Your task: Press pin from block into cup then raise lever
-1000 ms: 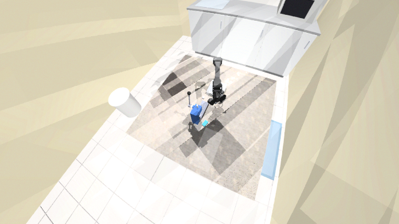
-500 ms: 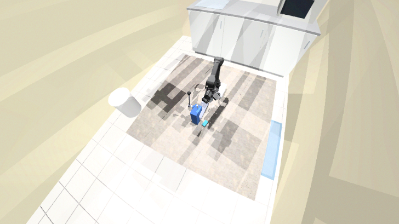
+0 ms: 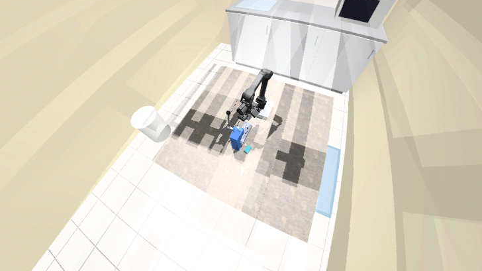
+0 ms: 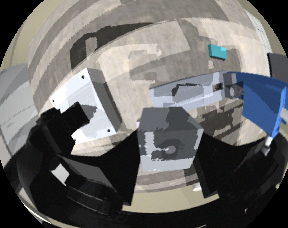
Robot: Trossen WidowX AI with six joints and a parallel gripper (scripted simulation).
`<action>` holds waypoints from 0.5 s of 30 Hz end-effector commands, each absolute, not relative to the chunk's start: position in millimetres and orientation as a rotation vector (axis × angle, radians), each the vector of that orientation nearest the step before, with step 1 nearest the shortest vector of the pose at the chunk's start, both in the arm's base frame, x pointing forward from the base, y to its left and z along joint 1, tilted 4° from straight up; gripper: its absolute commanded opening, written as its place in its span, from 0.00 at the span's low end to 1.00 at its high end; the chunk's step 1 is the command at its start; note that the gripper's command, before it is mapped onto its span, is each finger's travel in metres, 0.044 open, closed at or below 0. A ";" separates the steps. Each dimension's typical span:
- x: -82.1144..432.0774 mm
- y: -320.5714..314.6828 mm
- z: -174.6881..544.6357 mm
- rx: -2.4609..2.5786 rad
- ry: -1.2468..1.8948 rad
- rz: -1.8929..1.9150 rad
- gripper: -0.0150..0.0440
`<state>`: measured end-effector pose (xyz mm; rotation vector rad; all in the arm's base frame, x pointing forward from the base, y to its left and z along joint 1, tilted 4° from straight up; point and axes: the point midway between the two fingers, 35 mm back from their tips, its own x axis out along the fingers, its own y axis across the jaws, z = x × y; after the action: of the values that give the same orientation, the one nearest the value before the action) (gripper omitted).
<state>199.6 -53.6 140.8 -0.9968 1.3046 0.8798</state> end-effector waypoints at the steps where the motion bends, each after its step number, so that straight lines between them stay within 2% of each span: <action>1: 195.9 -65.3 146.5 -1.003 1.295 0.878 0.25; 15: 192.5 -73.2 149.0 -0.770 1.379 0.660 0.25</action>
<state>192.5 -73.6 148.4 -0.8474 1.3590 0.7277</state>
